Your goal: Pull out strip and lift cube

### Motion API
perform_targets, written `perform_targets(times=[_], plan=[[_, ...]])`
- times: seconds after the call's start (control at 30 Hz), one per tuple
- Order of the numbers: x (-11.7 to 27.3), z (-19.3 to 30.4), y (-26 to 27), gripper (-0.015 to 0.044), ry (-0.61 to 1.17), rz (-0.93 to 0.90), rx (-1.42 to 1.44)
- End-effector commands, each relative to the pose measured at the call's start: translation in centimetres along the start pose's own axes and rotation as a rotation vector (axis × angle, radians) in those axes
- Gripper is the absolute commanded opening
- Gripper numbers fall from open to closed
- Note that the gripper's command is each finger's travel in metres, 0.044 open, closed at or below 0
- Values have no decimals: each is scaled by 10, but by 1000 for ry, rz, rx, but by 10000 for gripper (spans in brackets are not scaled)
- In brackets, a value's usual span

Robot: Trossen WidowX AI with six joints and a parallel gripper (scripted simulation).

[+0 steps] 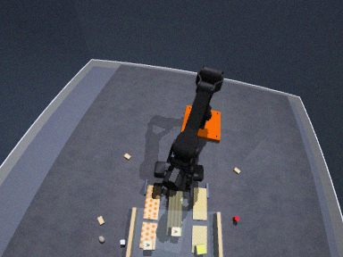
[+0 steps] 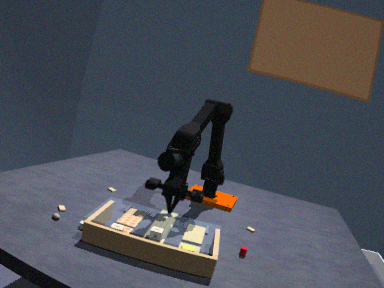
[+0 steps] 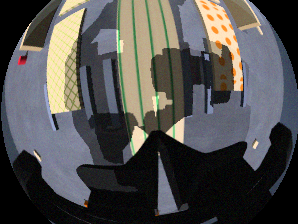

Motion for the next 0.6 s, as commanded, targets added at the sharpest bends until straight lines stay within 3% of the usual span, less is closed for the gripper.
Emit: perform_targets(times=[0.0, 0.57], plan=[[-5, 12, -2, 0, 25, 2, 0], [-5, 37, -7, 0, 28, 2, 0]])
Point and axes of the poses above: the point midway between the two fingers, 35 mm back from their tips, its own x axis back along the fingers, its own y axis across the jaws, z = x × y, the point moved 2 cm from there along x, back along the fingers, and after that the axes turned 9 degrees about -x, right-handed, at the moved point
